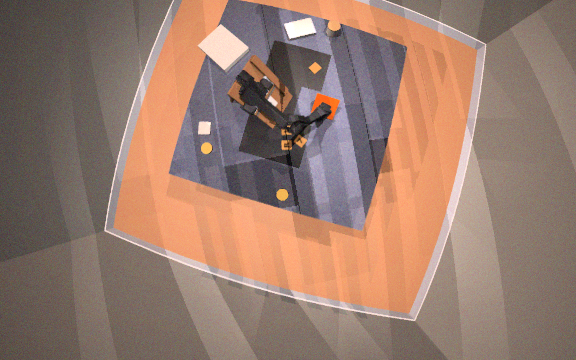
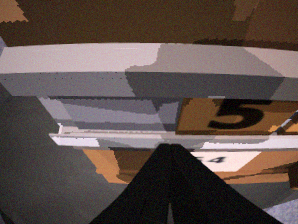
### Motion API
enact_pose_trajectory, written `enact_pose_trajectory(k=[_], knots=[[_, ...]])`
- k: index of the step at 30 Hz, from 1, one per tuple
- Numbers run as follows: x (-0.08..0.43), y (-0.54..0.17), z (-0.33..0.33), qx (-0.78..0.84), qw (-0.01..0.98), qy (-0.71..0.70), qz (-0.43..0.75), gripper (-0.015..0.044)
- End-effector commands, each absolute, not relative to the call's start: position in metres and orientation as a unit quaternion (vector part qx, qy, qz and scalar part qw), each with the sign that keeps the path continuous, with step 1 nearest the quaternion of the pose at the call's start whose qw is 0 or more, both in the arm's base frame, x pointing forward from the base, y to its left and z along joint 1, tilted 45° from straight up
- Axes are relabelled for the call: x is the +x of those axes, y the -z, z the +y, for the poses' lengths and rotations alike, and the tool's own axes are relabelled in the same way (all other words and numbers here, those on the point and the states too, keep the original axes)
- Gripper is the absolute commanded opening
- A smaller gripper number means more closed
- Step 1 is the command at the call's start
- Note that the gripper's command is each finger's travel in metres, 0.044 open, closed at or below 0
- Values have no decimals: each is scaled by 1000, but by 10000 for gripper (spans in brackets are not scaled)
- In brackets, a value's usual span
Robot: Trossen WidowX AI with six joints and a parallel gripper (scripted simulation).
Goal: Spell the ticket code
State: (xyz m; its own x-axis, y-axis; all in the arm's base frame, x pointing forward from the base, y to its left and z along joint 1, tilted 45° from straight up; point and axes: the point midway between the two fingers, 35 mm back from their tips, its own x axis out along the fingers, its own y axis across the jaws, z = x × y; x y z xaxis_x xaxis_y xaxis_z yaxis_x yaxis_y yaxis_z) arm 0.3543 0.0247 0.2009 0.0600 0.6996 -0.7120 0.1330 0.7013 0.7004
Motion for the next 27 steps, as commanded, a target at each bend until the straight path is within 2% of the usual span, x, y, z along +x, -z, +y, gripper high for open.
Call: enact_pose_trajectory(k=[1,27], knots=[[358,-201,26,322,653,-217,650,0],[369,-194,32,304,658,-225,651,0]])
